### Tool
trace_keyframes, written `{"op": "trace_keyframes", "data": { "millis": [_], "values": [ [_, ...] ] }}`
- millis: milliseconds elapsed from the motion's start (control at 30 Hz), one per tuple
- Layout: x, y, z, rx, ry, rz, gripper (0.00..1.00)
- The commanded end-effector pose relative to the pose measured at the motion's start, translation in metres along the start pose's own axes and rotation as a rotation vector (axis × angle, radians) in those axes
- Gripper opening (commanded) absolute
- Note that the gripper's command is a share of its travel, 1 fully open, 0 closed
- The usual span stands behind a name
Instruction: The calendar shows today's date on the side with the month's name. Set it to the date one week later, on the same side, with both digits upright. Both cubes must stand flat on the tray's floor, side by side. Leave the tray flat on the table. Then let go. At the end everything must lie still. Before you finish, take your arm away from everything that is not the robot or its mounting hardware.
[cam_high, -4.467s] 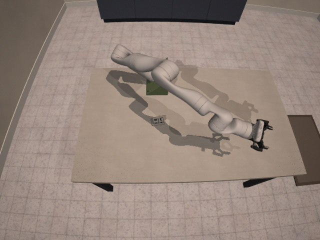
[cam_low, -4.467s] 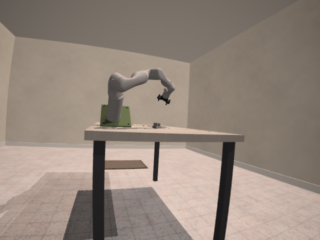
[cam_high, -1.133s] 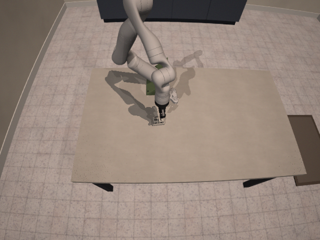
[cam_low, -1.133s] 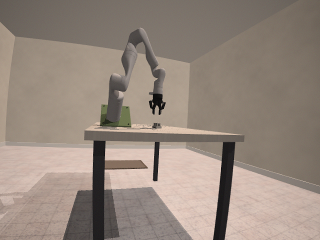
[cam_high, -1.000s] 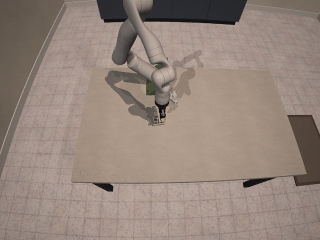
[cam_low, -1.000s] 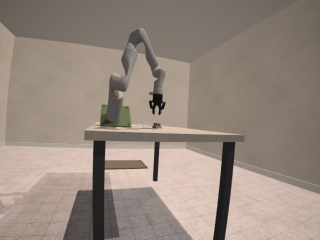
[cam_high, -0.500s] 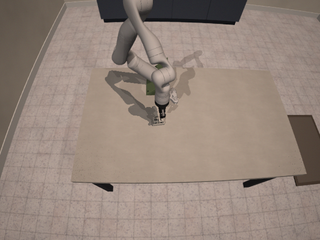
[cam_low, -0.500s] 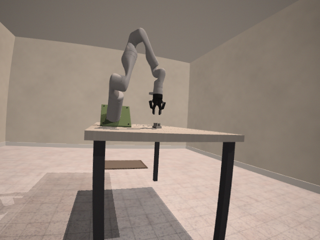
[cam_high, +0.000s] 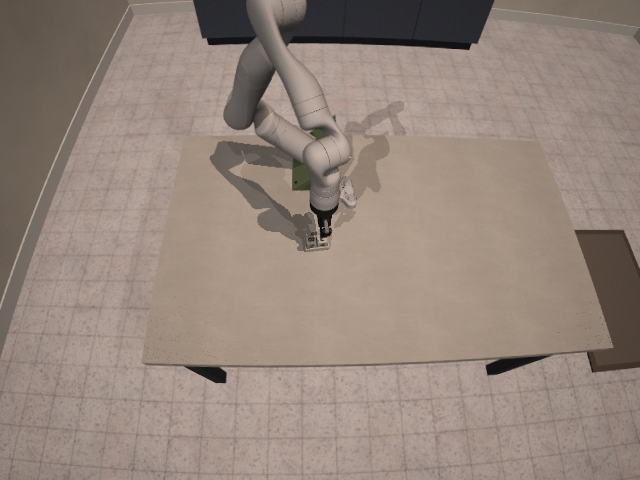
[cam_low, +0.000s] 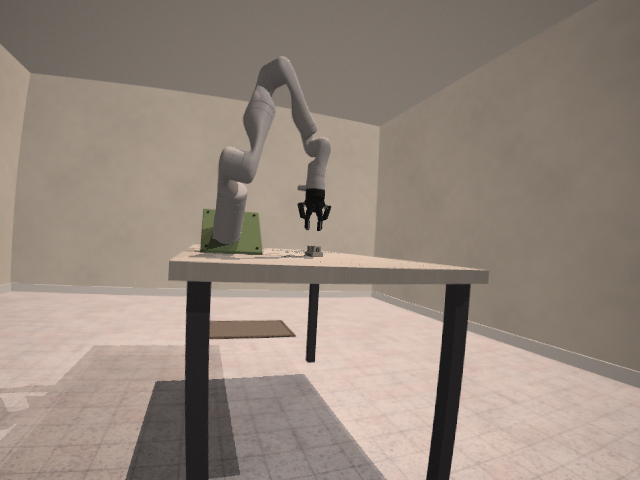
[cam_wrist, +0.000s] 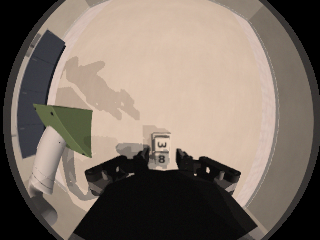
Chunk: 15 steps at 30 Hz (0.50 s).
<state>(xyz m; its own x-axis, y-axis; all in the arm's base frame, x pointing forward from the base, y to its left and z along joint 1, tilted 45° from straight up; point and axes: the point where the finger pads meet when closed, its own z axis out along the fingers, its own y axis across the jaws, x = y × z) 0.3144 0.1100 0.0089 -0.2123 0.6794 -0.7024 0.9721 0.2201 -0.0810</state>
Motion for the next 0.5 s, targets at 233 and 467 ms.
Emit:
{"op": "trace_keyframes", "data": {
  "millis": [233,467],
  "values": [
    [0.001,-0.001,0.014,0.002,0.003,-0.003,0.46],
    [0.0,0.0,0.022,0.002,0.002,-0.001,0.46]
  ]
}}
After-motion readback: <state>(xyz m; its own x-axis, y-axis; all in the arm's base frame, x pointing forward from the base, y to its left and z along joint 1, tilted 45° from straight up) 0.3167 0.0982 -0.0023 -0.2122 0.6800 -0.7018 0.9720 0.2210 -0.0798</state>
